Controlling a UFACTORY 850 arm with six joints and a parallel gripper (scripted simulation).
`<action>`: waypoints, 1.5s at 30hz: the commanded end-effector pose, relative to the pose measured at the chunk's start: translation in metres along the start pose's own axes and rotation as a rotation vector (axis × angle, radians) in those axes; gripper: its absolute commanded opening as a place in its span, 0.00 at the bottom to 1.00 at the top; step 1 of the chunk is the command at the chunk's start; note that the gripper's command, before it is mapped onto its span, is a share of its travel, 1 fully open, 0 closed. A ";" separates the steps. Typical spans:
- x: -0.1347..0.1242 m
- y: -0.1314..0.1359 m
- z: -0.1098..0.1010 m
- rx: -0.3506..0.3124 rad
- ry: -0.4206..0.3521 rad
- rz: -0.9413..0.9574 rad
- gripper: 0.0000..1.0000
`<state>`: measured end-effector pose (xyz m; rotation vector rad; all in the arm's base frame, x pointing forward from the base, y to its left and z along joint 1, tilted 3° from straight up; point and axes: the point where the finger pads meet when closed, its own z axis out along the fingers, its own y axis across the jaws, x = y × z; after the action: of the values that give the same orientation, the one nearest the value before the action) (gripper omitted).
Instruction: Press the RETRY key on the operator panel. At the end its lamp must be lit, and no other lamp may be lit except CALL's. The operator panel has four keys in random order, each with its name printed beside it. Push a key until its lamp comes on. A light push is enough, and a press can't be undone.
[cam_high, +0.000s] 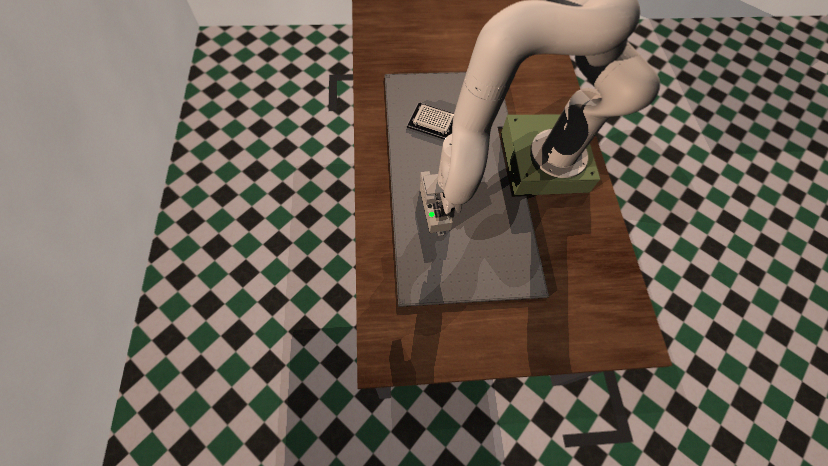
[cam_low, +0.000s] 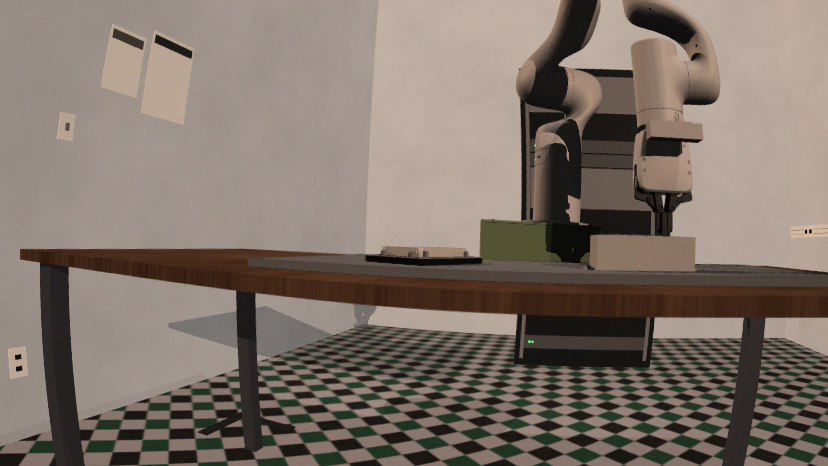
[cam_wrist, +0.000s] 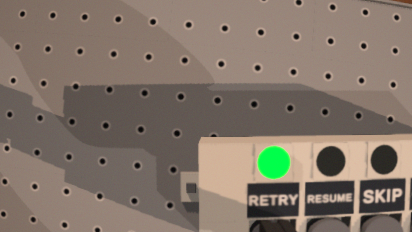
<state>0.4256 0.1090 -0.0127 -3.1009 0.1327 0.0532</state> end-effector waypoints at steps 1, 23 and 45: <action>0.001 0.000 0.000 0.001 0.002 0.000 0.00; 0.001 0.000 -0.017 0.001 0.002 0.000 0.00; 0.001 0.000 -0.050 0.001 0.002 0.000 0.00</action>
<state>0.4269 0.1072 0.0302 -3.0984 0.1324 0.0521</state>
